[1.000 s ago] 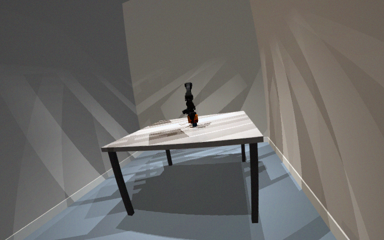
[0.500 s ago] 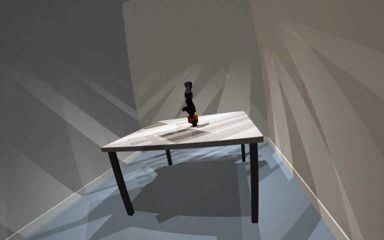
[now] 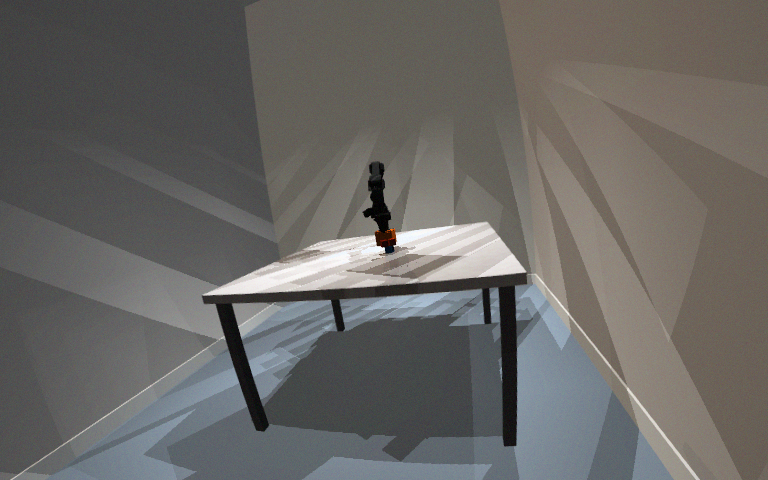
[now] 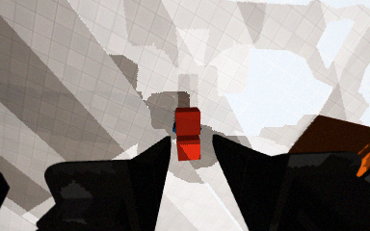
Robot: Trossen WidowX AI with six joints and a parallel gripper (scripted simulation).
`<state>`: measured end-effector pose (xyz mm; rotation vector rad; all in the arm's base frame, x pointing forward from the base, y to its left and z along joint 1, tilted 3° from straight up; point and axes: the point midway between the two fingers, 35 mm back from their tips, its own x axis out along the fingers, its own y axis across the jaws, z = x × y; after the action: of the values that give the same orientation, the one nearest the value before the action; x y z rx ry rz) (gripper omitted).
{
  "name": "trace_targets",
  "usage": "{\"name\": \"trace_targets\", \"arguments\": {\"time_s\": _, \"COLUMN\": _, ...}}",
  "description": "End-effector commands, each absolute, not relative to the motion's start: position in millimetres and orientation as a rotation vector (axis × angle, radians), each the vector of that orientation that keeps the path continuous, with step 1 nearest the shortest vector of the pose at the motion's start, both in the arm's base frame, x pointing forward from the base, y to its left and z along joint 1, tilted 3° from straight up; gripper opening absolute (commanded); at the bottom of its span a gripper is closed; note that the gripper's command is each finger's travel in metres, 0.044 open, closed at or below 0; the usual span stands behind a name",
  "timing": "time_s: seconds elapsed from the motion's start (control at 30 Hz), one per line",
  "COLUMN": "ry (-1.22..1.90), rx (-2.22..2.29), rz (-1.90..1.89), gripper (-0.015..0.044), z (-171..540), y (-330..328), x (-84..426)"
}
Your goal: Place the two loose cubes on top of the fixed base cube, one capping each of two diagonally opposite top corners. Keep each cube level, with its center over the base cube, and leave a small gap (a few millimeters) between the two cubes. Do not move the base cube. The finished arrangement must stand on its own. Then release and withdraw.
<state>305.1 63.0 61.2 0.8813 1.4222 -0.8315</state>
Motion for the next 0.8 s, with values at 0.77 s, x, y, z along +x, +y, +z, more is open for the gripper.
{"name": "trace_targets", "arguments": {"time_s": 0.77, "ry": 1.429, "rx": 0.89, "rz": -0.826, "gripper": 0.04, "z": 85, "y": 180, "x": 258}}
